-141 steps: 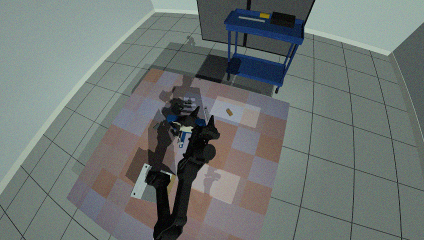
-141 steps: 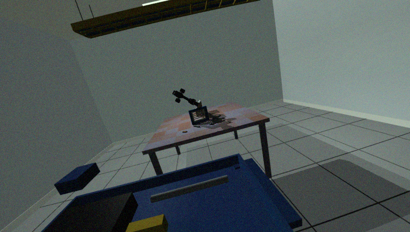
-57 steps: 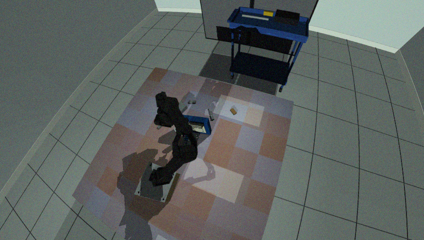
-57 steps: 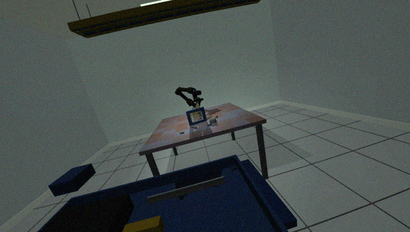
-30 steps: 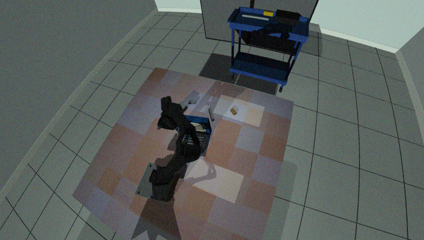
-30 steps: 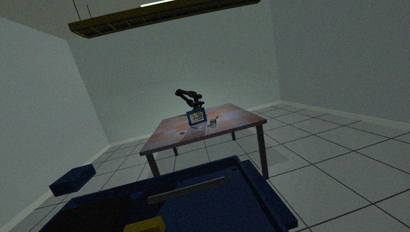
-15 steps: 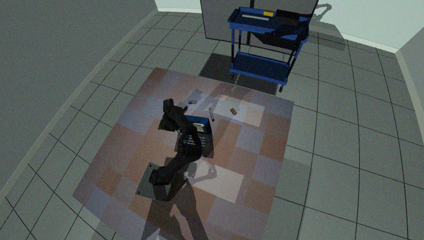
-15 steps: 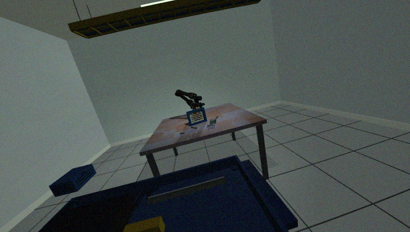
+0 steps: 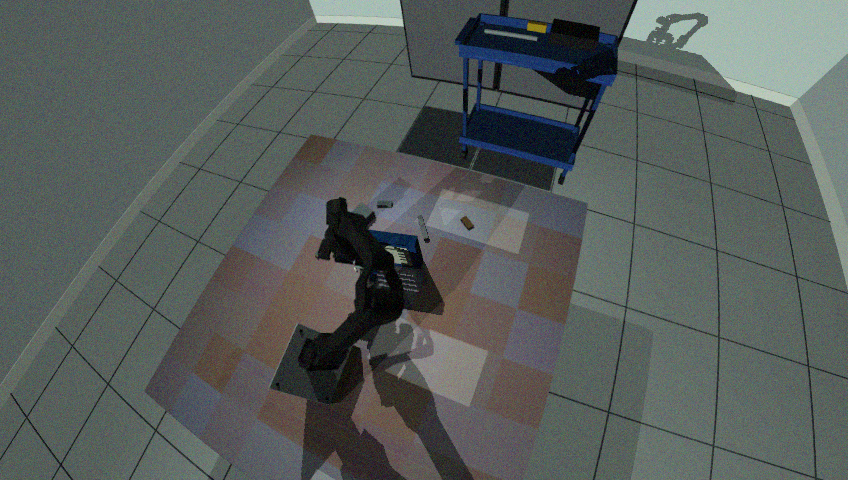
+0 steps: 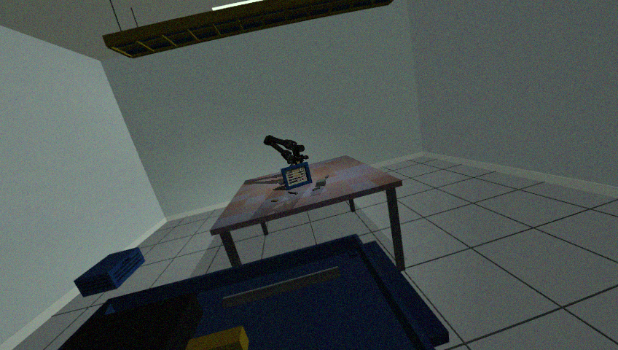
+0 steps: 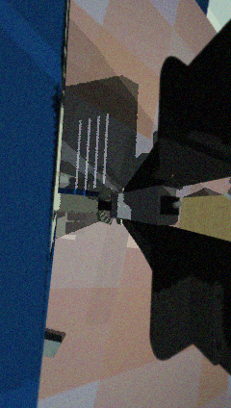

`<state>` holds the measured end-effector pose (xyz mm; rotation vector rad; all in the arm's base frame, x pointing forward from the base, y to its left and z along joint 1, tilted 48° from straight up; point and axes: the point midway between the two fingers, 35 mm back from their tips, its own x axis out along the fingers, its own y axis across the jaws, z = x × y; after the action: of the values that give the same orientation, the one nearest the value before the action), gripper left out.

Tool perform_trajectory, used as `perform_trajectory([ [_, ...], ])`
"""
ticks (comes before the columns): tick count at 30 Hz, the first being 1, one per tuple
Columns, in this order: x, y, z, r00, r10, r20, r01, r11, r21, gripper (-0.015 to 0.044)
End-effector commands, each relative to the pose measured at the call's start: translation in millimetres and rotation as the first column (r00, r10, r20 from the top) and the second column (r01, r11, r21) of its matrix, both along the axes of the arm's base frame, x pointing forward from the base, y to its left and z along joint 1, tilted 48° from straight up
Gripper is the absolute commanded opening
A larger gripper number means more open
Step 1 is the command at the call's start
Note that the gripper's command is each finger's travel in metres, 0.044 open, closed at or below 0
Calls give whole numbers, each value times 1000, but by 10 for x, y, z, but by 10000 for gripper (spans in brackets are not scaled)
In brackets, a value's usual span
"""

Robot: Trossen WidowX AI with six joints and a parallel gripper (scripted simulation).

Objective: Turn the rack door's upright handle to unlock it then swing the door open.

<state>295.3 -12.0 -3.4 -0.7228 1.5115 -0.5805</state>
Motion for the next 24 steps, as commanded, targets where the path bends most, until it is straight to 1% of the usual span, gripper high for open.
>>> perform_trajectory([
  [1, -2, -5, -3, 1000, 4, -3, -4, 1000, -2, 17],
  [5, -2, -5, -3, 1000, 4, -3, -4, 1000, -2, 9],
  [7, -2, -5, -3, 999, 26, -27, -26, 1000, -2, 9],
  [13, -2, -5, -3, 948, 215, -235, -216, 976, 24, 9],
  [18, -2, -5, -3, 841, 364, -399, -365, 928, 77, 9],
  [24, -2, -5, -3, 647, 514, -563, -514, 840, 174, 9],
])
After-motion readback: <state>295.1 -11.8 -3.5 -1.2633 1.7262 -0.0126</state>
